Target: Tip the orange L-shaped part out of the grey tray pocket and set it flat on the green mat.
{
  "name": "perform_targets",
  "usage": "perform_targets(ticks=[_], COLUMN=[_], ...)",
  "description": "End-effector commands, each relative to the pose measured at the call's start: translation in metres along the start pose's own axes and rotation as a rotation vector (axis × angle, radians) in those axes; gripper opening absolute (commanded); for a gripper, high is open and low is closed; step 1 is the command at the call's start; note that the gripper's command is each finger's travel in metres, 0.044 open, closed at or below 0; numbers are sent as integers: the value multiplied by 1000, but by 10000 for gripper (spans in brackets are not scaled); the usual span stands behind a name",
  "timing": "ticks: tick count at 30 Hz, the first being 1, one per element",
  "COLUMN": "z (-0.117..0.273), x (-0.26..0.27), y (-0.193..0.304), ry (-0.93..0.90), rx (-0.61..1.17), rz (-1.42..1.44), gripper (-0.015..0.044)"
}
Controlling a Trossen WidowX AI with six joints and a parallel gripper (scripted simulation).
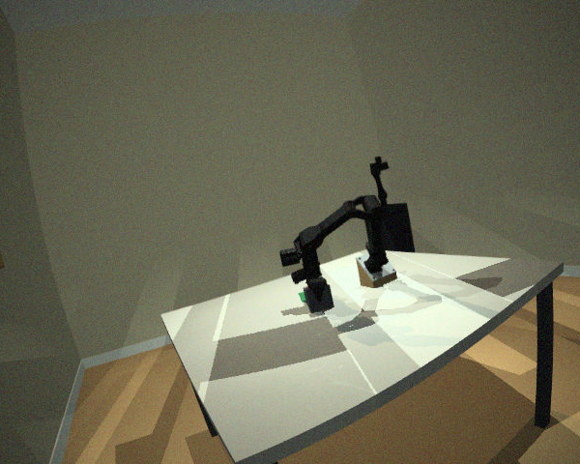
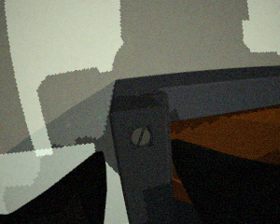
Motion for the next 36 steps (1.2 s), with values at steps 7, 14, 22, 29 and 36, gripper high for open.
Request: perform_targets(ticks=[7,14,22,29,36], z=[-3,-1,7,18,97], x=[-3,0,6,9,-1], y=[2,0,3,3,0], ry=[4,0,3,6,11], rx=[8,1,5,6,5], rz=[-12,-1,-8,-12,-13], gripper=[180,180,180,180,180])
Point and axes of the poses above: the point midway between the two fingers, 35 mm back from their tips, its own z axis back along the fingers, its own x axis across the jaws, y = z × x, the point moved 5 cm from there along z, back along the fingers, and after that the axes turned 13 degrees about -z, right-handed, at the moved point
